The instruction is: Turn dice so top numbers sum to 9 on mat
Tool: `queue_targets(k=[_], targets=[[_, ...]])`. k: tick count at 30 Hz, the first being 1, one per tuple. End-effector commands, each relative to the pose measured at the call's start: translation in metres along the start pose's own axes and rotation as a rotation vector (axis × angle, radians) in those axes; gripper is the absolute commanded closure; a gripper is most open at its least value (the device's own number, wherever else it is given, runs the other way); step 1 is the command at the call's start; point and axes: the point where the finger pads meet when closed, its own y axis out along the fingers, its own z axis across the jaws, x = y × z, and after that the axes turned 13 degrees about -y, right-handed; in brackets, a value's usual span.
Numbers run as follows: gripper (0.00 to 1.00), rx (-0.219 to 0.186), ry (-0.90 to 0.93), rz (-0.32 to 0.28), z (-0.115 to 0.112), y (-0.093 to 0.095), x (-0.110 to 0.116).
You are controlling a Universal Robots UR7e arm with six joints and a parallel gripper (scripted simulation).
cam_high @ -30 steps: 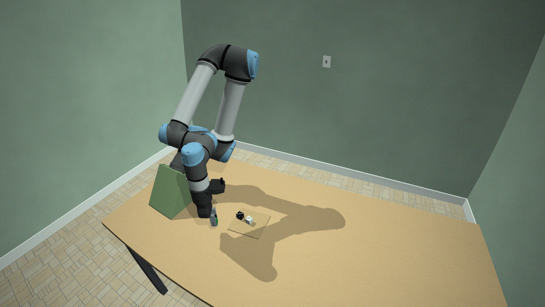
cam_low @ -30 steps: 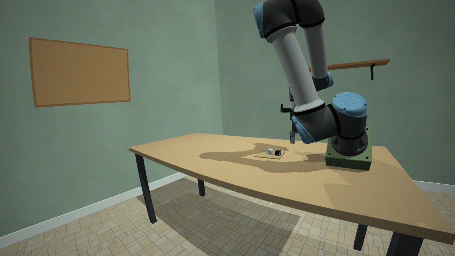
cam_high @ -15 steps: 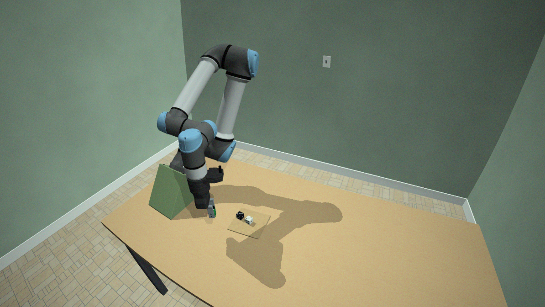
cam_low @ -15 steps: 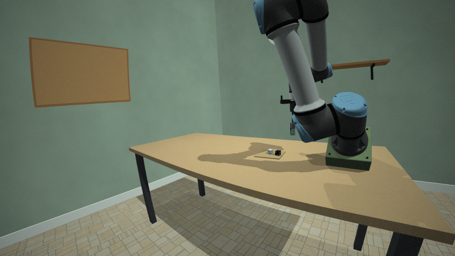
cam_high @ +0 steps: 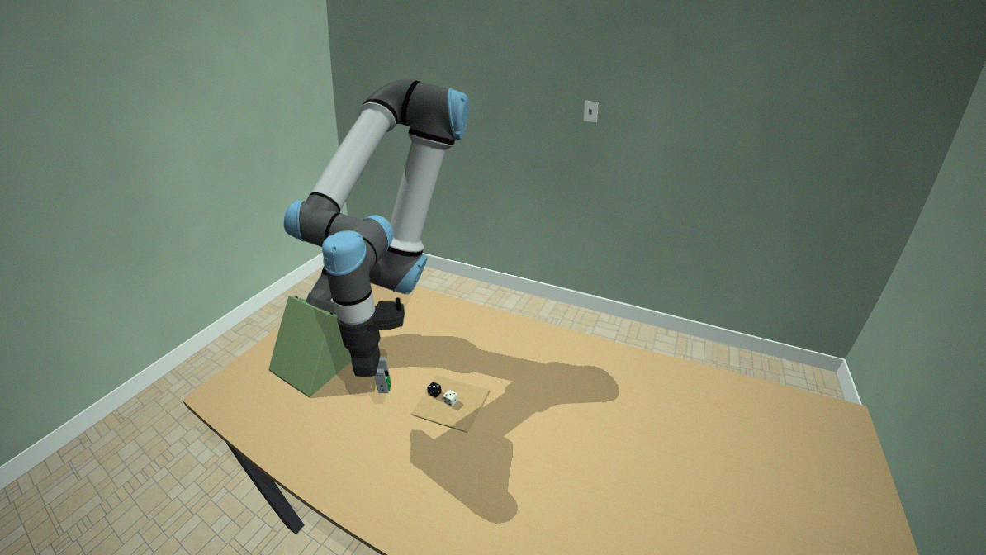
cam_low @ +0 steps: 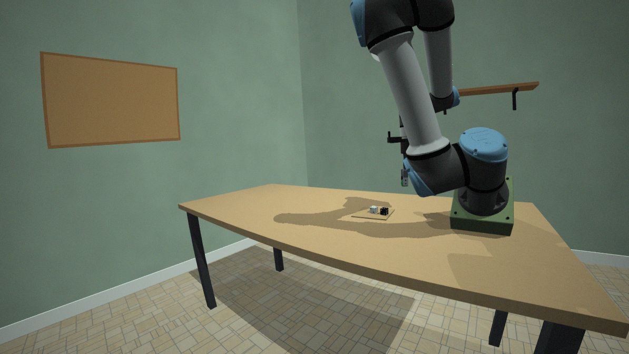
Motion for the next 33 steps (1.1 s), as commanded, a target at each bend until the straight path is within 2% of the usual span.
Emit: queue_targets(k=[1,14,23,25,33], targets=[[0.51,0.002,-0.016,-0.001,0.0,-0.001,-0.001],[0.51,0.005,-0.148,-0.005,-0.002,-0.002,-0.012],[0.51,0.008,-0.38,-0.013,-0.006,-0.003,-0.032],[0.51,0.008,-0.38,-0.013,-0.006,-0.003,-0.032],[0.51,0.01,-0.634,-0.021,-0.012,-0.004,-0.052]])
